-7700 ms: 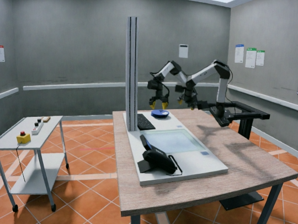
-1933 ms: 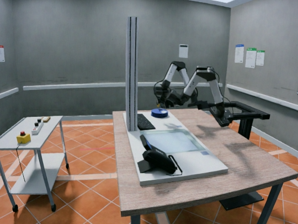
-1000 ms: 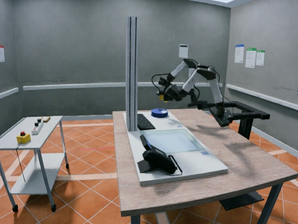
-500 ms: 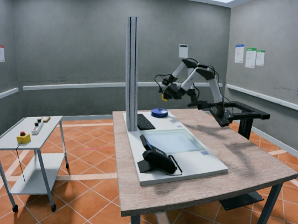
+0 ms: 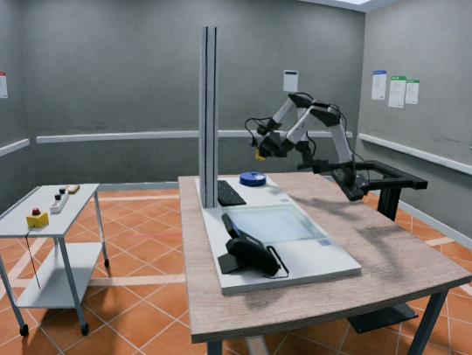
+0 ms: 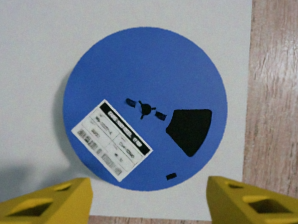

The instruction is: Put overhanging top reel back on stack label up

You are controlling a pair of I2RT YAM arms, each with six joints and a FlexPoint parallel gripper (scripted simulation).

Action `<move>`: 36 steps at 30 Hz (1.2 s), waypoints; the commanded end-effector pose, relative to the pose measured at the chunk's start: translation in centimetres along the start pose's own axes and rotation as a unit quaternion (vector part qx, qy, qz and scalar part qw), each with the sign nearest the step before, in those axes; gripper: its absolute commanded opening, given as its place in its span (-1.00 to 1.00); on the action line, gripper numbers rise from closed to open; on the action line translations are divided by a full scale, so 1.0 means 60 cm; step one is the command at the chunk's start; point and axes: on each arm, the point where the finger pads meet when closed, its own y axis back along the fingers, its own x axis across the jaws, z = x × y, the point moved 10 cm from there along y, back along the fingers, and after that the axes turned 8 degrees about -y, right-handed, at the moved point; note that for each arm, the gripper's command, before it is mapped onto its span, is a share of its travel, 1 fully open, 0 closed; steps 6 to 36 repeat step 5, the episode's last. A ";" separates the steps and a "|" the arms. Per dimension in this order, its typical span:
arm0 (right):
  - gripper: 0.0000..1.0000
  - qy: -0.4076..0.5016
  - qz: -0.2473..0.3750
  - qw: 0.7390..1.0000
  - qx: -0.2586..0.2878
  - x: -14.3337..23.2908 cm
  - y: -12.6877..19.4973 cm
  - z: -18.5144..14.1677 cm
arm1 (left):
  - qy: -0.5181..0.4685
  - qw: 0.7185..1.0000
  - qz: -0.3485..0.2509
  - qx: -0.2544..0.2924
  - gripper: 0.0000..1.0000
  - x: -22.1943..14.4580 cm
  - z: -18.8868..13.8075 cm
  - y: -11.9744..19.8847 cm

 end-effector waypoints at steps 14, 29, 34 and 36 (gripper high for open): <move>0.22 -0.003 0.002 1.000 -0.006 0.000 -0.004 0.002 | -0.008 1.000 0.001 0.002 1.00 0.009 0.002 -0.005; 0.22 -0.003 0.002 1.000 -0.006 0.000 -0.004 0.002 | -0.008 1.000 0.001 0.002 1.00 0.009 0.002 -0.005; 0.22 -0.003 0.002 1.000 -0.006 0.000 -0.004 0.002 | -0.008 1.000 0.001 0.002 1.00 0.009 0.002 -0.005; 0.22 -0.003 0.002 1.000 -0.006 0.000 -0.004 0.002 | -0.008 1.000 0.001 0.002 1.00 0.009 0.002 -0.005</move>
